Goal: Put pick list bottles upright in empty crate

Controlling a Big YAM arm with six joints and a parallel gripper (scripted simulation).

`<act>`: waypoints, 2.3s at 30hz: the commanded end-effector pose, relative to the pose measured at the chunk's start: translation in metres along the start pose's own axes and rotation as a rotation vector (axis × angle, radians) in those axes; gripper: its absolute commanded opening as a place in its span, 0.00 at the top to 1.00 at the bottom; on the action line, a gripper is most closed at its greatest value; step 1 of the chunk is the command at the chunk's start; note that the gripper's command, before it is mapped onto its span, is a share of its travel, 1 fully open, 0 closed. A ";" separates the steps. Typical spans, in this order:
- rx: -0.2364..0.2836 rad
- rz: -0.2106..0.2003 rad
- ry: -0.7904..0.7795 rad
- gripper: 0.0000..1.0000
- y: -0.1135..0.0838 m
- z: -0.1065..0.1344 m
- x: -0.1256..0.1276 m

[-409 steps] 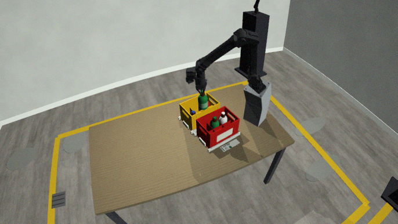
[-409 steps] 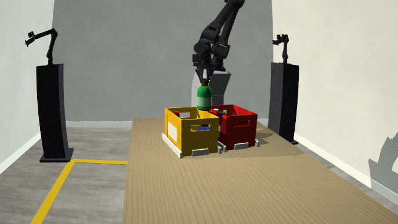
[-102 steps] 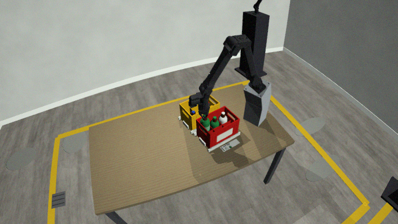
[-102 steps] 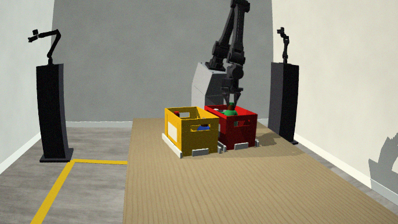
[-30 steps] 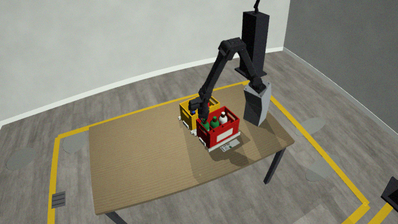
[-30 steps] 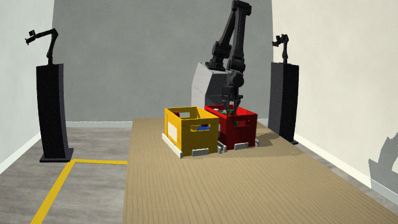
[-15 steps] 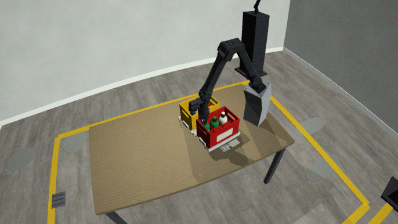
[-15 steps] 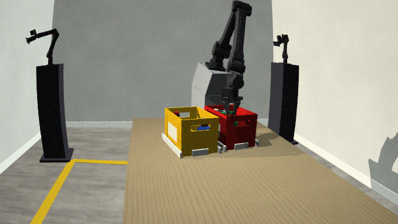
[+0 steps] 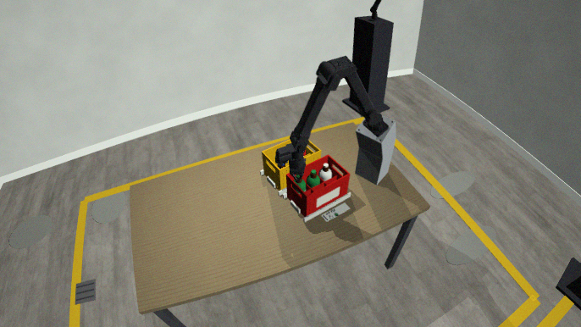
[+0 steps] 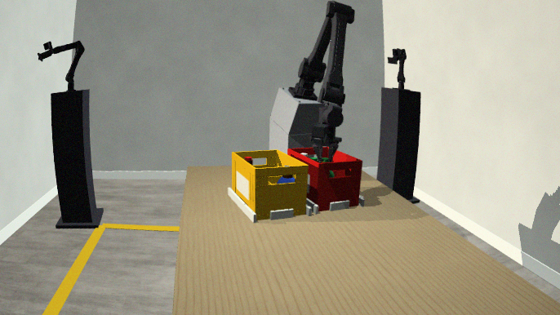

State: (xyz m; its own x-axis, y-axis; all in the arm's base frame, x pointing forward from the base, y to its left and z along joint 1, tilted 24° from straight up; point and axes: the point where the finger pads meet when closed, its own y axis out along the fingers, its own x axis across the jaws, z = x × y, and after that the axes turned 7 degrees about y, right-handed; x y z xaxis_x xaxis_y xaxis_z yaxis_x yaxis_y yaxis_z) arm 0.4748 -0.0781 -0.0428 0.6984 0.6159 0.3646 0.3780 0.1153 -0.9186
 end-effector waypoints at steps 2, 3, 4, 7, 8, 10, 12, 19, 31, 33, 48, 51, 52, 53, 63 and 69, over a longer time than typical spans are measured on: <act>-0.048 -0.040 -0.016 1.00 -0.008 -0.018 0.024; -0.048 -0.040 -0.016 1.00 -0.008 -0.018 0.024; -0.048 -0.040 -0.016 1.00 -0.008 -0.018 0.024; -0.038 -0.031 -0.012 1.00 -0.001 -0.016 0.020; -0.034 -0.028 -0.012 1.00 0.001 -0.014 0.019; -0.038 -0.032 -0.014 1.00 0.000 -0.015 0.021; -0.048 -0.039 -0.015 1.00 -0.004 -0.018 0.024; -0.049 -0.041 -0.017 1.00 -0.002 -0.018 0.025; -0.031 -0.027 -0.013 1.00 0.013 -0.013 0.019; -0.037 -0.030 -0.011 1.00 0.011 -0.015 0.019; -0.050 -0.041 -0.014 1.00 0.005 -0.019 0.023; -0.048 -0.039 -0.014 1.00 0.007 -0.018 0.022; -0.047 -0.039 -0.014 1.00 0.007 -0.017 0.022; -0.046 -0.038 -0.014 1.00 0.008 -0.017 0.022; -0.041 -0.034 -0.013 1.00 0.011 -0.015 0.020; -0.037 -0.030 -0.012 1.00 0.012 -0.012 0.017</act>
State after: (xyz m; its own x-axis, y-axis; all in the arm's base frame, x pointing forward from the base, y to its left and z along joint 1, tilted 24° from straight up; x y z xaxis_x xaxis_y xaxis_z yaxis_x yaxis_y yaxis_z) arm 0.4826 -0.0768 -0.0571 0.6967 0.6164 0.3670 0.3822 0.1140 -0.9170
